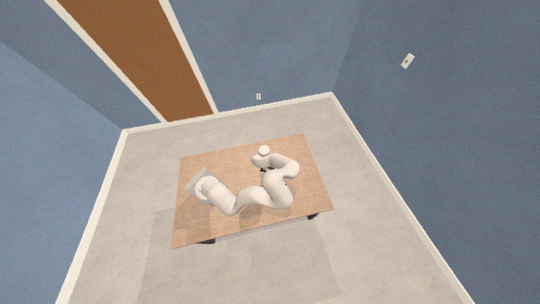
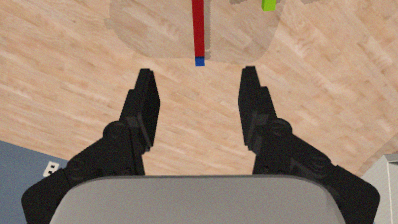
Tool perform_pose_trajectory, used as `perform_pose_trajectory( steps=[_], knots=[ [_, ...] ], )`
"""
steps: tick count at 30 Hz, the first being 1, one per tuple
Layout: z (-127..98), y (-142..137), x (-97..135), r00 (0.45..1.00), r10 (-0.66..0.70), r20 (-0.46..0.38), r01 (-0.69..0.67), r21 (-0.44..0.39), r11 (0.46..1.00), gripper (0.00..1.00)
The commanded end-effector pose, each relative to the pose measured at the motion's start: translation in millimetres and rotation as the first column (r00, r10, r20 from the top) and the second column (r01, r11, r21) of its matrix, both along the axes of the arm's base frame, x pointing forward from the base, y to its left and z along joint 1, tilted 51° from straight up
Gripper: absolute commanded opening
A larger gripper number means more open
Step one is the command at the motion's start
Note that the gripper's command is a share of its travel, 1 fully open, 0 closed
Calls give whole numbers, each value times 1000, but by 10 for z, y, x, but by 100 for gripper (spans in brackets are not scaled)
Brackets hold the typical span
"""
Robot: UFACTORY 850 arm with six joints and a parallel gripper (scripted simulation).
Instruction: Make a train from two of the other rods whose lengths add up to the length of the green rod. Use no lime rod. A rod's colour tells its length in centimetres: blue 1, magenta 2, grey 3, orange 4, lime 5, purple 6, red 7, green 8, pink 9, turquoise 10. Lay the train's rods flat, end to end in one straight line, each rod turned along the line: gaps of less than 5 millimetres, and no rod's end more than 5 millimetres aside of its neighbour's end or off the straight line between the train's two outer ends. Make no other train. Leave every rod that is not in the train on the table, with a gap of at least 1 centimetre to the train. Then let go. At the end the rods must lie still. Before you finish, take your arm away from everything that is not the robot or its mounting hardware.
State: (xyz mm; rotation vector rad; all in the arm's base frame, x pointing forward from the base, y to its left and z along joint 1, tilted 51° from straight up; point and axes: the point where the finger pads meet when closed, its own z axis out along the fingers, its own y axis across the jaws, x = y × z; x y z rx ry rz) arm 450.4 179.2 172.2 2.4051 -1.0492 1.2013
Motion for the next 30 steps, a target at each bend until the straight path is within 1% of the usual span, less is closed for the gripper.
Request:
perform_pose_trajectory(
  steps=[1, 19, 26, 30],
  knots=[
    [5, 7, 0, 1000, 1, 1, -1, 1, 1000, 100],
    [15, 15, -9, 1000, 1, 1, -1, 1, 1000, 100],
    [92, 77, -81, 1000, 1, 1, -1, 1, 1000, 100],
    [206, 169, -189, 1000, 1, 1, -1, 1, 1000, 100]
  ],
)
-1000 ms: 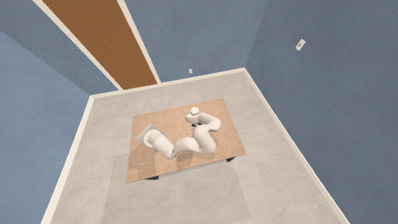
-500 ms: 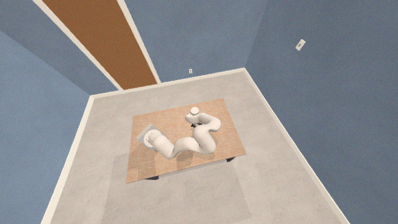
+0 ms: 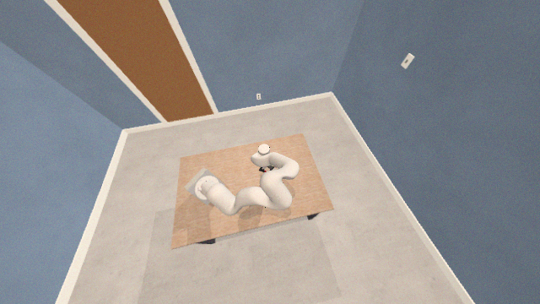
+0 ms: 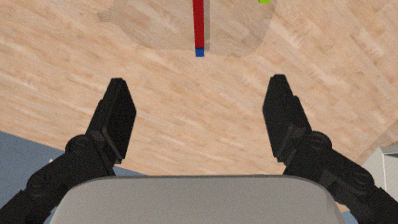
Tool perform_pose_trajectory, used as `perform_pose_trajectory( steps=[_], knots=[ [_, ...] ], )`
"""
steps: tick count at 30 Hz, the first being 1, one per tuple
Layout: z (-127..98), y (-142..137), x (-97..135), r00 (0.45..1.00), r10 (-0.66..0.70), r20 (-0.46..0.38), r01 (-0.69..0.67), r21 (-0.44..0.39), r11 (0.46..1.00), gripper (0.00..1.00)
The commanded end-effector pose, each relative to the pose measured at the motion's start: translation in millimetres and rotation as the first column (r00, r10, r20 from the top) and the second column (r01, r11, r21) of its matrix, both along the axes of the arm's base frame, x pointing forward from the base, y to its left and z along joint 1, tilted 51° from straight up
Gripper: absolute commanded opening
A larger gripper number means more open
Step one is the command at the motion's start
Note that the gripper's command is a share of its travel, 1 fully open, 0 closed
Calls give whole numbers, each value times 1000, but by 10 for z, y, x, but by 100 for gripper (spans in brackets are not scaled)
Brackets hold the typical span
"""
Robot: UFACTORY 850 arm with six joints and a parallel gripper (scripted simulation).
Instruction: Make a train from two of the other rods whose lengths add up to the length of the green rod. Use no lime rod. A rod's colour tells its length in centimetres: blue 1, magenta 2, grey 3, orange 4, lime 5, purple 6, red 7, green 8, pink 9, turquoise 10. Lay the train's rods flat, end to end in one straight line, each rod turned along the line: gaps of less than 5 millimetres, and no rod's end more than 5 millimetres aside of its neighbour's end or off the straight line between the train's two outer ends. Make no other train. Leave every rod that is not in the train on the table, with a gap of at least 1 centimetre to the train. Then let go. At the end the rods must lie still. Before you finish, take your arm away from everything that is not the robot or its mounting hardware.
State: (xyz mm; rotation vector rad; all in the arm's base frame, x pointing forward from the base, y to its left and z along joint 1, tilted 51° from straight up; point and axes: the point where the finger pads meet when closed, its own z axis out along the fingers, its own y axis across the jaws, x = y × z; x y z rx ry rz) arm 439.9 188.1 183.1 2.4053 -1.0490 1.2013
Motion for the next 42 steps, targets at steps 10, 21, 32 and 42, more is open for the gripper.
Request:
perform_pose_trajectory(
  steps=[10, 21, 32, 42],
  knots=[
    [392, 320, -363, 1000, 0, 1, 0, 1, 1000, 100],
    [442, 360, -411, 1000, 0, 1, 0, 1, 1000, 100],
    [442, 360, -411, 1000, 0, 1, 0, 1, 1000, 100],
    [442, 360, -411, 1000, 0, 1, 0, 1, 1000, 100]
  ],
)
